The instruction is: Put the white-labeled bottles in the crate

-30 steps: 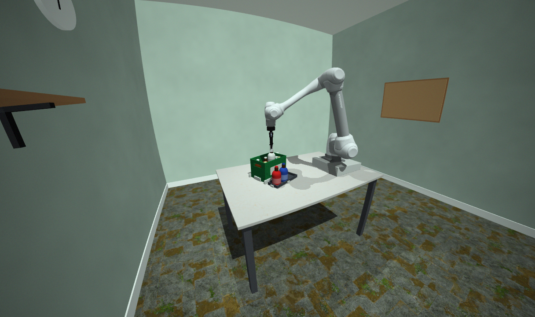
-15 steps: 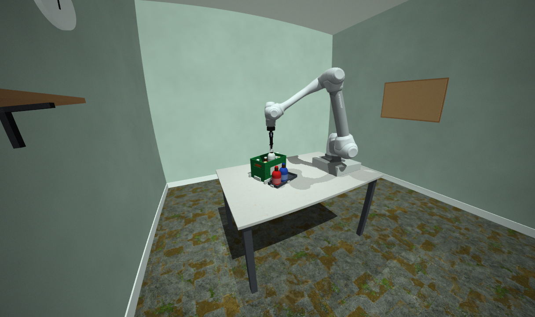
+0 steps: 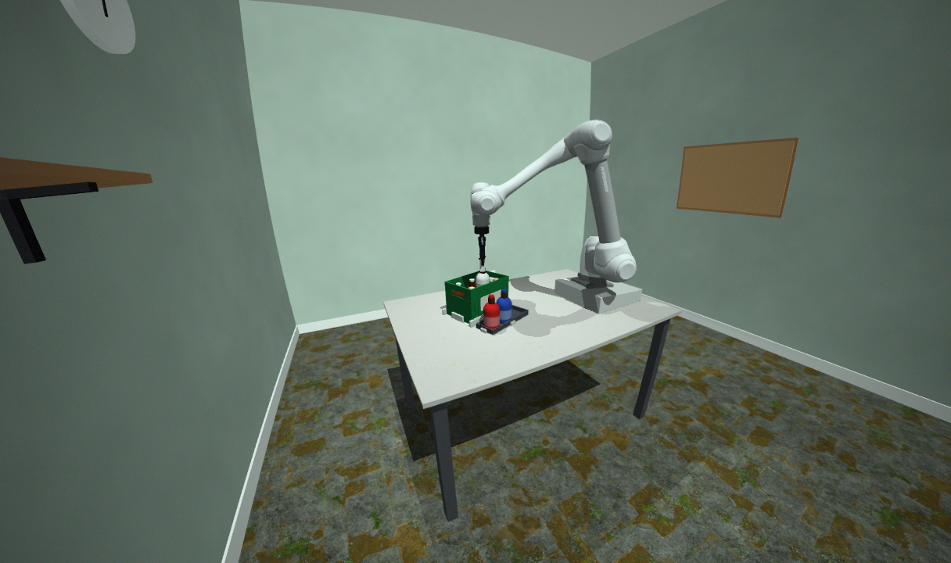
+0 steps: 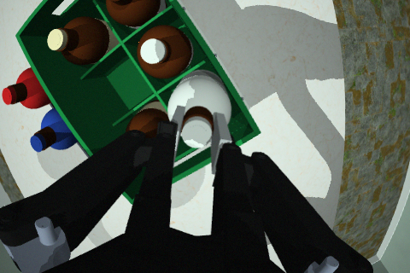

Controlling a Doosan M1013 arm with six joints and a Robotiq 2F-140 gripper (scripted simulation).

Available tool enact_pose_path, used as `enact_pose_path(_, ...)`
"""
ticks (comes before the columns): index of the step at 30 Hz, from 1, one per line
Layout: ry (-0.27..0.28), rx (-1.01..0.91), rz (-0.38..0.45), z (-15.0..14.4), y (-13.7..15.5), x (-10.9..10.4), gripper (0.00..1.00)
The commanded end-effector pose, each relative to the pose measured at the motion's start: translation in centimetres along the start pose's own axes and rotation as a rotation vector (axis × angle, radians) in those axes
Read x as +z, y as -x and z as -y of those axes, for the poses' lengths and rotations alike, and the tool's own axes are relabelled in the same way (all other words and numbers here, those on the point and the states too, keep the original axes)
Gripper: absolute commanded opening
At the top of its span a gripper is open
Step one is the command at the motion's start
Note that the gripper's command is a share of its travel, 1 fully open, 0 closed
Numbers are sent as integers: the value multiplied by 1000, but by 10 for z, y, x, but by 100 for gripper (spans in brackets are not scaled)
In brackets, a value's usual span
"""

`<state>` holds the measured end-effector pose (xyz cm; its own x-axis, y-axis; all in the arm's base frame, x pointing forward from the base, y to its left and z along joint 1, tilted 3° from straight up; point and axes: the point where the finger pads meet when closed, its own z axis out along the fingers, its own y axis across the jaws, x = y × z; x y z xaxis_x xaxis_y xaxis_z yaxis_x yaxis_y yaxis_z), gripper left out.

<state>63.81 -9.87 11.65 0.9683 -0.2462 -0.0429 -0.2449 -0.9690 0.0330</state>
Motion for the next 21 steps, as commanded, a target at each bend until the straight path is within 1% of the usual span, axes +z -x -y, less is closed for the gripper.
enact_pose_path(1,0,0,0,0,0,1,0)
enact_pose_path(21,0,0,0,0,0,22,0)
